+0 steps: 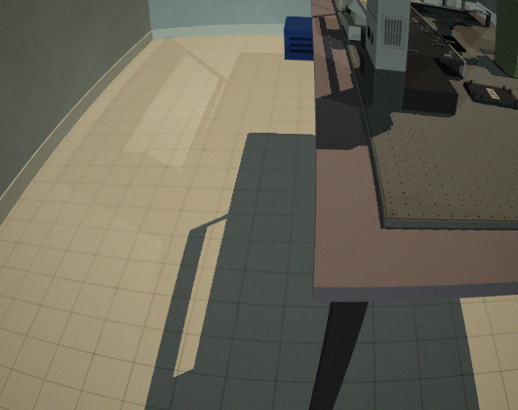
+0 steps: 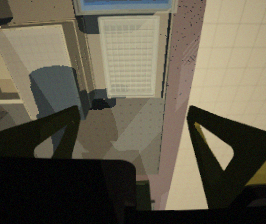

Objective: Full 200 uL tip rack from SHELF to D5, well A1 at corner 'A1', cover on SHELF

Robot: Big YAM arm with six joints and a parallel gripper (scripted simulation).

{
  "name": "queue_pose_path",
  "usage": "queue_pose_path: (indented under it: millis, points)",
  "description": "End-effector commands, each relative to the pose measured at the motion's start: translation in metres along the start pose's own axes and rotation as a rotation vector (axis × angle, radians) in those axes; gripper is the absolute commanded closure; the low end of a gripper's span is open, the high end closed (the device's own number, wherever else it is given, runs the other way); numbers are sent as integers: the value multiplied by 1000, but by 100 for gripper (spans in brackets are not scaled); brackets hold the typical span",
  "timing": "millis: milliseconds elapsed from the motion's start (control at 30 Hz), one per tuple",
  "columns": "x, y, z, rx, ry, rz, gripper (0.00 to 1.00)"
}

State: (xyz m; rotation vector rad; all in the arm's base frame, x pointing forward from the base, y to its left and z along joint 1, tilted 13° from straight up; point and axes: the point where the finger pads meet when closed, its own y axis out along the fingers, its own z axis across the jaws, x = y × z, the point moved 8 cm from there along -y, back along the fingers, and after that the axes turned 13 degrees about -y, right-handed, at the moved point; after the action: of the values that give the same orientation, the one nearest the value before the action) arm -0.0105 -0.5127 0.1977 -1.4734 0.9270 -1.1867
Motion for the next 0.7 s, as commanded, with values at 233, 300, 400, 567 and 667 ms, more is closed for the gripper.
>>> queue_pose_path:
  millis: [233, 300, 400, 567, 667]
  points:
    - [13, -18, 2, -9, -18, -51, 0]
    - [13, -18, 2, -9, -18, -51, 0]
    - [22, -45, 7, -13, -41, -87, 0]
    - [19, -62, -1, -18, -22, -87, 0]
    - [18, -73, -2, -19, -21, -88, 0]
